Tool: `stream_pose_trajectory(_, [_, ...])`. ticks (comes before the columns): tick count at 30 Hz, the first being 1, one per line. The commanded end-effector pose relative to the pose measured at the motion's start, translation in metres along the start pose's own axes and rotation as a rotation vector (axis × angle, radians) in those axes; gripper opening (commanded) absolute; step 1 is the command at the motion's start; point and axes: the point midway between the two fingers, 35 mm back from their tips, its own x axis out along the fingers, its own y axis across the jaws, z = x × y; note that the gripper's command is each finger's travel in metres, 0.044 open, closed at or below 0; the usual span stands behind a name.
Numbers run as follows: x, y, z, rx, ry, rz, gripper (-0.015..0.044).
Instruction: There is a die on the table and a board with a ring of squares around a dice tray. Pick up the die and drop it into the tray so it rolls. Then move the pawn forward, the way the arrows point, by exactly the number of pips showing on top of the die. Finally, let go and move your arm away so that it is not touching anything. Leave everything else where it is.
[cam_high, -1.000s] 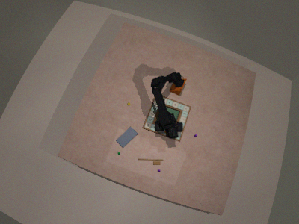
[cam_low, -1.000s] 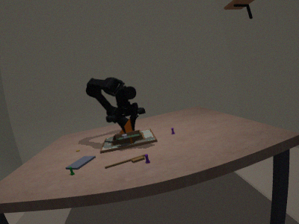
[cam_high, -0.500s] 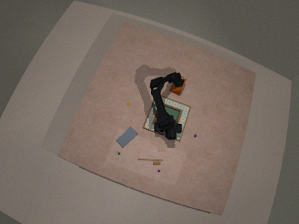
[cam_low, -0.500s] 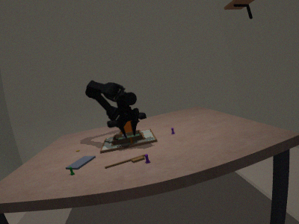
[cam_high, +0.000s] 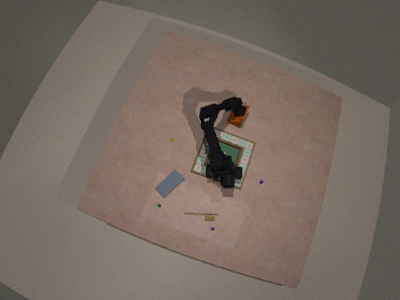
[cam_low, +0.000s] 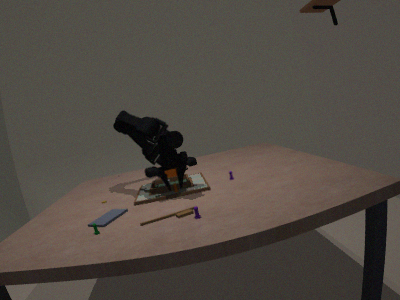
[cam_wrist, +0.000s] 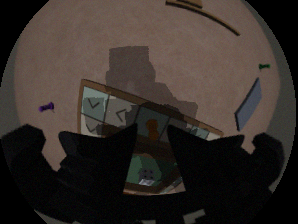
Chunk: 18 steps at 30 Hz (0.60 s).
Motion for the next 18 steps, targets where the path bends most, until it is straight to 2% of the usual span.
stream_pose_trajectory(1, [0.002, 0.0, -0.001, -0.008, 0.0, -0.006, 0.0147])
stream_pose_trajectory(4, [0.002, 0.0, -0.001, -0.008, 0.0, -0.006, 0.0069])
stream_pose_trajectory(14, [0.002, 0.0, -0.001, -0.008, 0.0, -0.006, 0.0])
stream_pose_trajectory(18, [-0.01, 0.0, 0.001, -0.016, -0.002, -0.006, 0.0])
